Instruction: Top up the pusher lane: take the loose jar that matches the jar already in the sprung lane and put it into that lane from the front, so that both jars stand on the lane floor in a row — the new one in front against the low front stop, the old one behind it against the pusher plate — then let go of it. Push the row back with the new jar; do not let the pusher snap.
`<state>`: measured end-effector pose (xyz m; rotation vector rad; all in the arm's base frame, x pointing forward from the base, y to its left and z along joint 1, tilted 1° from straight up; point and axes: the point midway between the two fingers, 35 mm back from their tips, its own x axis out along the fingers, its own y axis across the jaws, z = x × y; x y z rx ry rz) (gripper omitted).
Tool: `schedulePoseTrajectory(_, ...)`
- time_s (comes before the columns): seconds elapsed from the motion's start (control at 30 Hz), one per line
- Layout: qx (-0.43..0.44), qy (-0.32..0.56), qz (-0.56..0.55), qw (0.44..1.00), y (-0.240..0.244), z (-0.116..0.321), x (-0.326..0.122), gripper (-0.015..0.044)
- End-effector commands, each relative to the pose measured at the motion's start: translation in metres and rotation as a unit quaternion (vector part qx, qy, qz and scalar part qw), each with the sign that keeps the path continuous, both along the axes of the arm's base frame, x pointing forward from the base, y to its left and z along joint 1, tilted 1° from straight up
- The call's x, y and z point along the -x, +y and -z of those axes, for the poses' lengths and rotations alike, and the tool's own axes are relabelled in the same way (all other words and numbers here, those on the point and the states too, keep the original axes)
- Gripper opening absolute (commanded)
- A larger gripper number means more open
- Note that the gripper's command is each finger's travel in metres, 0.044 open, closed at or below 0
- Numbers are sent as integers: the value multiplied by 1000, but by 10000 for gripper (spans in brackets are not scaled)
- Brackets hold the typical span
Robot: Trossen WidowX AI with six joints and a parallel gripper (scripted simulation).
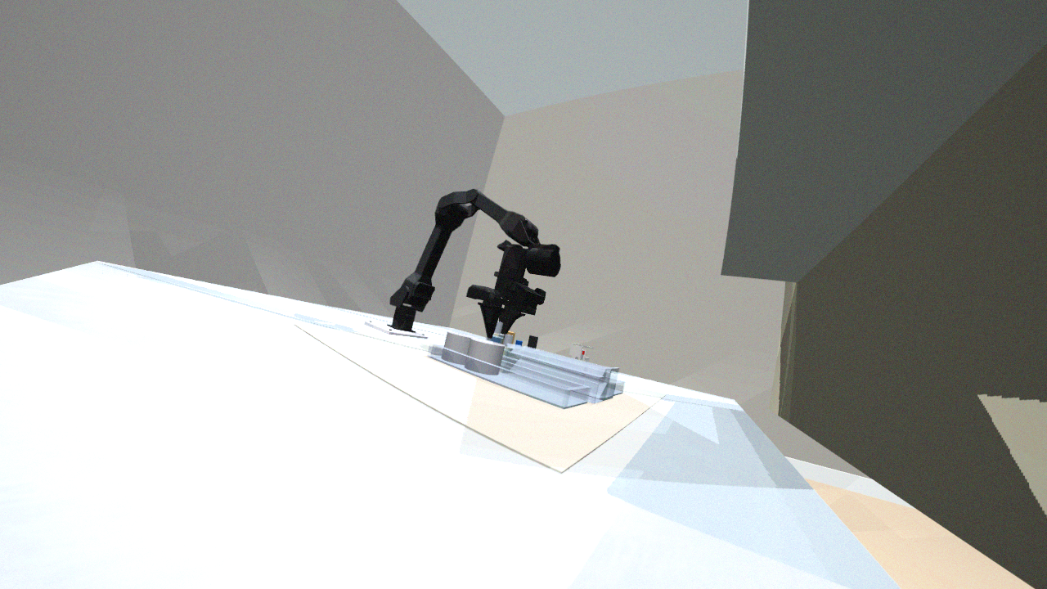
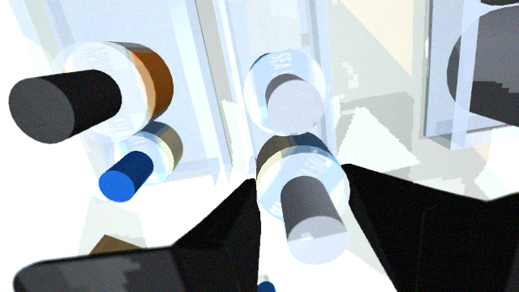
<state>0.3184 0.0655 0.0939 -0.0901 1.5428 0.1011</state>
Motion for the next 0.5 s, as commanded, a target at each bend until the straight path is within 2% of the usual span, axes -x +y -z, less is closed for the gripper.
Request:
schedulePoseTrajectory(0.0, -1, -12, -1, 1000, 1, -2, -9, 0)
schedulePoseTrajectory(0.47, -1, -13, -1, 1000, 1, -2, -13, 0)
